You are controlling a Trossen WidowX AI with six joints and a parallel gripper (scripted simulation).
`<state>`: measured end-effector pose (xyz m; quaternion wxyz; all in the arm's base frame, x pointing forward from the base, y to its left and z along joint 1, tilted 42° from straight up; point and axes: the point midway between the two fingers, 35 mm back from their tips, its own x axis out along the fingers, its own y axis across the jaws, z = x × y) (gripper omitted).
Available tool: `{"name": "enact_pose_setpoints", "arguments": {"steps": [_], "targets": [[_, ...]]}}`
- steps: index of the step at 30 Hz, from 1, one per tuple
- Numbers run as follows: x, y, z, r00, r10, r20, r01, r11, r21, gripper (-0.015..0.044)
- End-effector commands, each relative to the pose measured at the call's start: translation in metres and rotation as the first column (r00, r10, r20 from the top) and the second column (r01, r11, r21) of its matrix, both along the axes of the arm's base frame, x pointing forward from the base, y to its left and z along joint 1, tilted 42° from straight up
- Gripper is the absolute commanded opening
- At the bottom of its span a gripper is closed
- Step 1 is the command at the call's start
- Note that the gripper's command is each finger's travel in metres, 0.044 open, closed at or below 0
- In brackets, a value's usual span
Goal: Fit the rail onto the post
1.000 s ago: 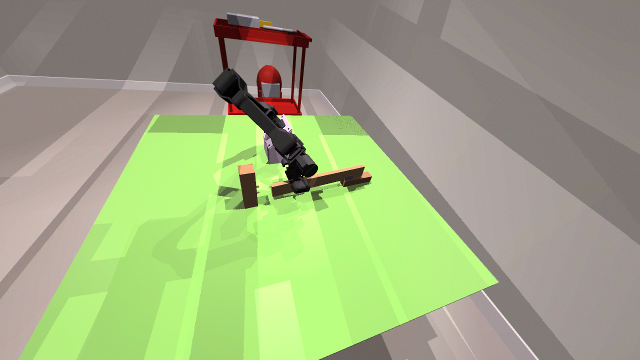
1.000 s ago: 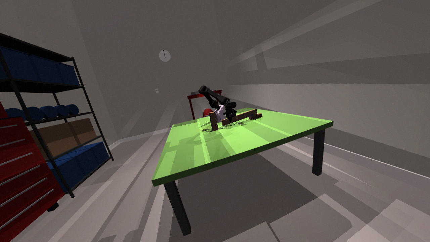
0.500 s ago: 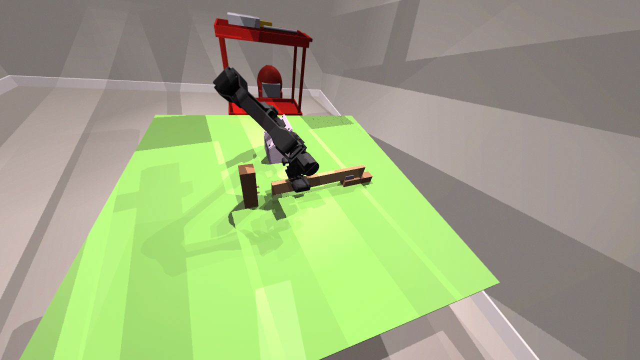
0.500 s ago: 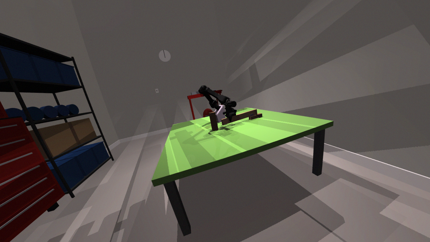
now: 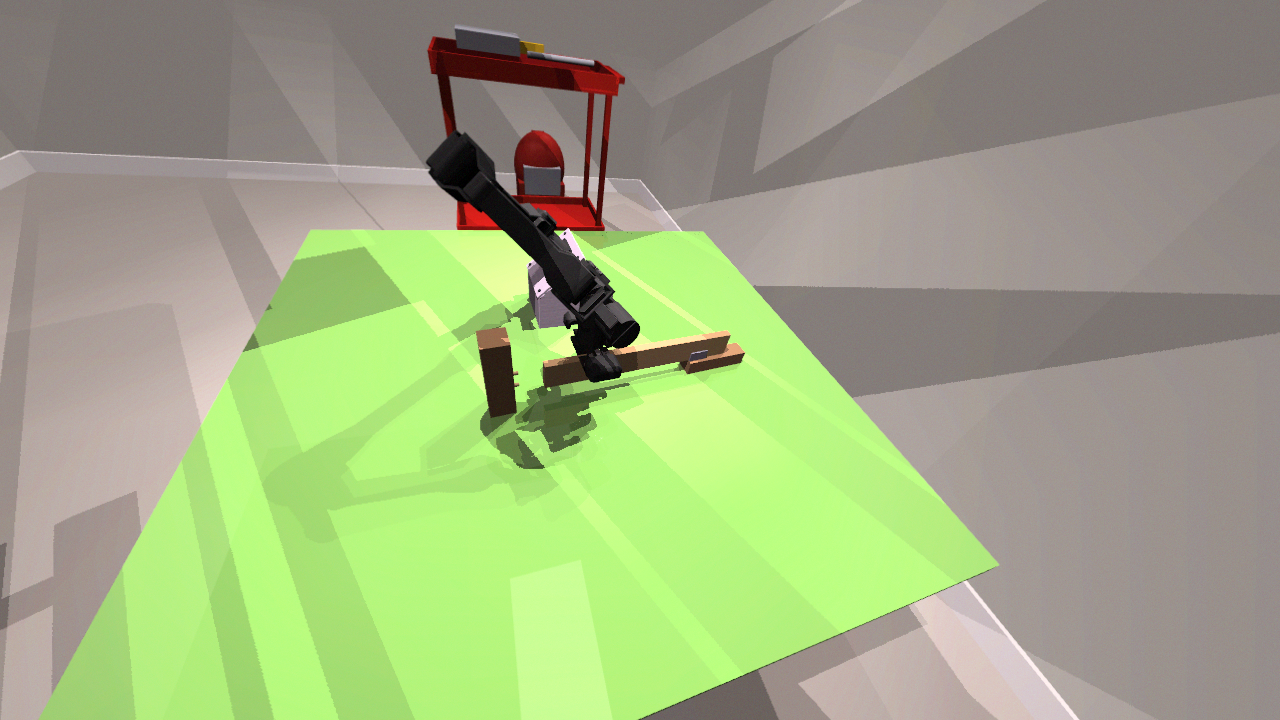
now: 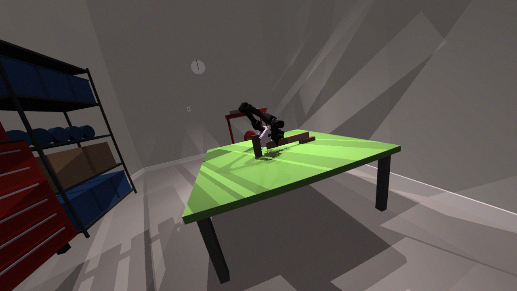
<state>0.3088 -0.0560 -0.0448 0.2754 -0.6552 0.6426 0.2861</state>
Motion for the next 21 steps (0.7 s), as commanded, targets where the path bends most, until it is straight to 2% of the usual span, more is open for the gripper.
{"name": "enact_pose_setpoints", "arguments": {"steps": [1,21], "targets": [[0.0029,0.0057,0.0039,1.0,0.006,0.009,-0.006,1.0,0.017,0.0],[0.0024,0.0033,0.0013,1.0,0.006,0.009,-0.006,1.0,0.016,0.0]]}}
